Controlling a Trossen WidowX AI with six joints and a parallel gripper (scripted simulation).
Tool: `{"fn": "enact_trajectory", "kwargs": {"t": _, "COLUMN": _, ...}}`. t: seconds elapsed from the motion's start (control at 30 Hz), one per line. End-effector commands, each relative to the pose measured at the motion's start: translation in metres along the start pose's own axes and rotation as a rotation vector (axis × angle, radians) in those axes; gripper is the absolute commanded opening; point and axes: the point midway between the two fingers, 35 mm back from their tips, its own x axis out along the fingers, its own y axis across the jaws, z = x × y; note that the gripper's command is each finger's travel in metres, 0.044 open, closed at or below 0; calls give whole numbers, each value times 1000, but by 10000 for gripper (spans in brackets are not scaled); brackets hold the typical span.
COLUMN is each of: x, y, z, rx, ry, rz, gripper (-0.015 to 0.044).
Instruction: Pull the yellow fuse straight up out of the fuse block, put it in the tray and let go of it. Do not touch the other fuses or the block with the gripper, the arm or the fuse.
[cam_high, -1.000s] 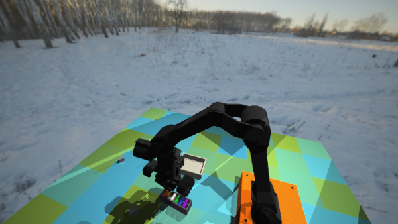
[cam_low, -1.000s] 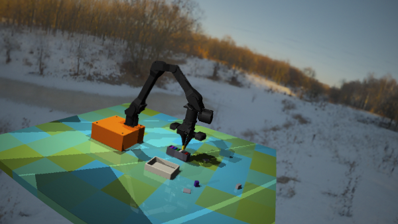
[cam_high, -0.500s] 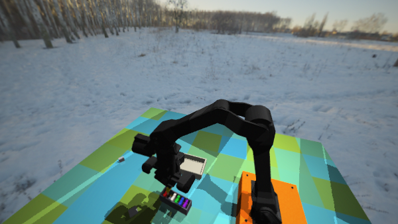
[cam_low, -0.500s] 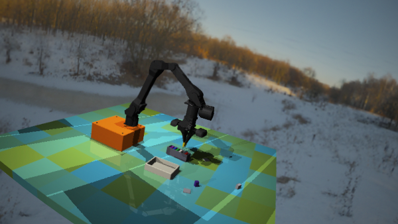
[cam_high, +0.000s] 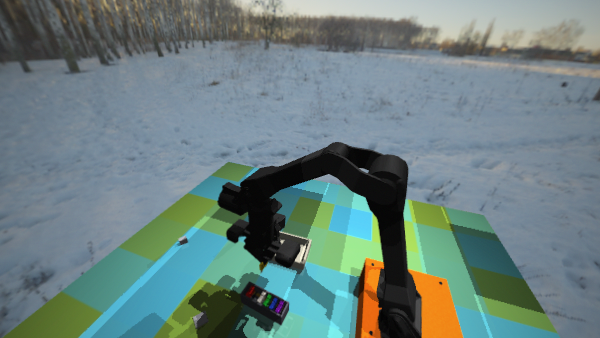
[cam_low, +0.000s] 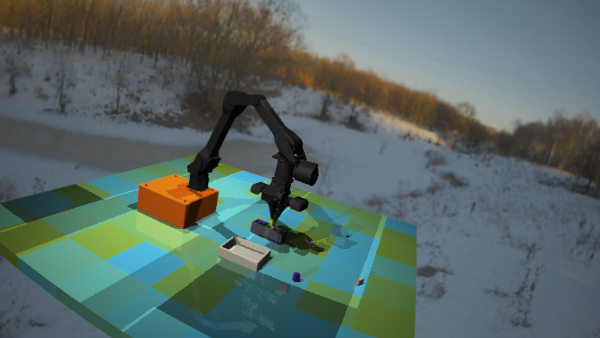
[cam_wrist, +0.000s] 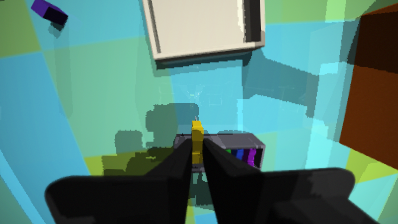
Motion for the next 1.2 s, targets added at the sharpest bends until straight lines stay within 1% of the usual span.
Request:
{"fn": "enact_trajectory", "kwargs": {"t": 0.0, "x": -1, "y": 3, "z": 24, "rx": -3, "ry": -1, "rz": 1, "gripper": 0}}
{"fn": "enact_trajectory", "kwargs": {"t": 0.57, "x": -2, "y": -9, "z": 128, "rx": -3, "ry": -11, "rz": 0, "gripper": 0}}
{"fn": "enact_trajectory", "kwargs": {"t": 0.77, "x": -1, "y": -10, "z": 132, "rx": -3, "ry": -12, "rz": 0, "gripper": 0}}
{"fn": "enact_trajectory", "kwargs": {"t": 1.17, "x": 19, "y": -10, "z": 132, "rx": -3, "ry": -12, "rz": 0, "gripper": 0}}
